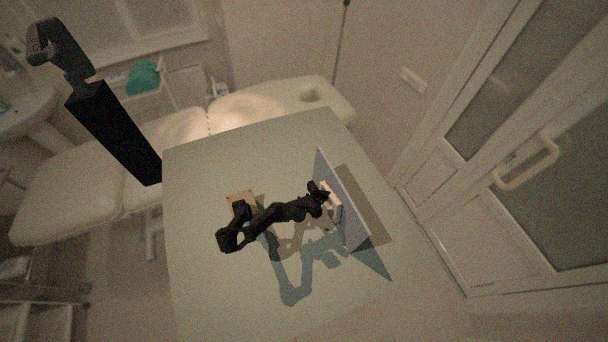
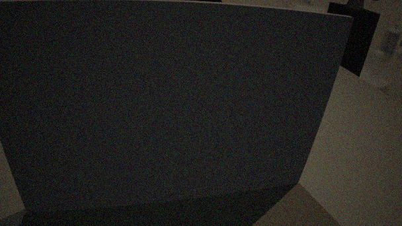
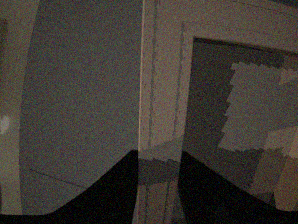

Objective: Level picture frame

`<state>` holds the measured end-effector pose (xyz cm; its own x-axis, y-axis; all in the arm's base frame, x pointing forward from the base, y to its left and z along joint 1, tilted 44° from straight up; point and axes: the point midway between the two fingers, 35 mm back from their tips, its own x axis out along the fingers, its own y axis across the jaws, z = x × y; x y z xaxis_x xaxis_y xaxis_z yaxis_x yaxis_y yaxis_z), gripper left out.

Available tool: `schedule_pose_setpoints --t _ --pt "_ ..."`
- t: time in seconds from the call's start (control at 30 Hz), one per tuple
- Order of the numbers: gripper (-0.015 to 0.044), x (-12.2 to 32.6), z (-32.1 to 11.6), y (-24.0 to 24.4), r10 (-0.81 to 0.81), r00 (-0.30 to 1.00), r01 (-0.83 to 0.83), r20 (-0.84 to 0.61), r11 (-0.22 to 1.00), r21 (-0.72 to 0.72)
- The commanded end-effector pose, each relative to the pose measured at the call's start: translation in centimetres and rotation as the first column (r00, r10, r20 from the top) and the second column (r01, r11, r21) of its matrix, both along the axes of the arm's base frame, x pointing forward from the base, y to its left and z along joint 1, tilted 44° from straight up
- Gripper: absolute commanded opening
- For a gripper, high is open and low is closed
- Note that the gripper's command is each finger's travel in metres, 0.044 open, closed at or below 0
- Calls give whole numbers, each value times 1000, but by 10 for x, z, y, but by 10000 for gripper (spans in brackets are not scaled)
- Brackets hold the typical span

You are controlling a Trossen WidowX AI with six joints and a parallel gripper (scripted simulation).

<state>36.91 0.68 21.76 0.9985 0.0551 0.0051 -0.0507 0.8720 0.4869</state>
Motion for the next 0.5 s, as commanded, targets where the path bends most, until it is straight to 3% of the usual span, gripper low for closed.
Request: schedule_pose_setpoints --t 0.0,0.47 --pt "0 0 7 2 12 1000 -12 16 1000 2" --pt "0 0 7 0 12 1000 -12 16 1000 2"
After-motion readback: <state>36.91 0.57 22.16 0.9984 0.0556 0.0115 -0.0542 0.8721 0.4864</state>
